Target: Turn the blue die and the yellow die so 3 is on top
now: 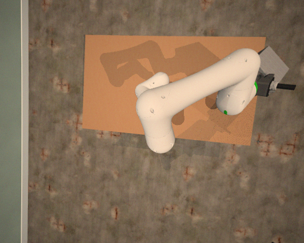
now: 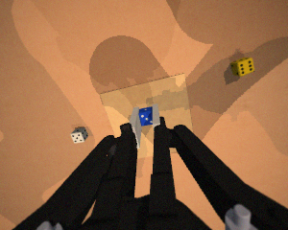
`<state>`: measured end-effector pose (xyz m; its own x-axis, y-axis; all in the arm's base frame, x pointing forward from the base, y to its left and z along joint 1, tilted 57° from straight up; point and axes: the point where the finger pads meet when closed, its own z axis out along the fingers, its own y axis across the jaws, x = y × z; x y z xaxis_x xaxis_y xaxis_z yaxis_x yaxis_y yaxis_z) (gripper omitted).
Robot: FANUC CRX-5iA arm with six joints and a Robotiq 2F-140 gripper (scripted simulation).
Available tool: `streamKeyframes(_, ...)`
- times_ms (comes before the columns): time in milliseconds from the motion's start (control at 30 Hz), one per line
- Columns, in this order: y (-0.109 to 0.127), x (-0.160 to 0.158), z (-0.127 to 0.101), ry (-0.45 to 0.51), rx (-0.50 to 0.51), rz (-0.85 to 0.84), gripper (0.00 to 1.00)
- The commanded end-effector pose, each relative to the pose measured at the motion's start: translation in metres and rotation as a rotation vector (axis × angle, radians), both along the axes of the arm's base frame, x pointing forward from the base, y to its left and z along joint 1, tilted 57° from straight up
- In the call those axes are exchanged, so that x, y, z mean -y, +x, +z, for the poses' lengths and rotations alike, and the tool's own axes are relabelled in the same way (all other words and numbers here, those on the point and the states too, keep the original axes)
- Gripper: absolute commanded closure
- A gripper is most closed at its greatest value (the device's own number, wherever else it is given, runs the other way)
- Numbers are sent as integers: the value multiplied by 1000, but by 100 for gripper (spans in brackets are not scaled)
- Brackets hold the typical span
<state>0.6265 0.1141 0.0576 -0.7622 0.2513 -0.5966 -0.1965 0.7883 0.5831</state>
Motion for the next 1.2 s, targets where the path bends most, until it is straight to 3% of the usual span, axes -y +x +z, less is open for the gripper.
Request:
streamKeyframes(0, 10, -8, -8, 0, 1, 0, 91)
streamKeyframes(1167, 18, -15, -15, 0, 1, 0, 91)
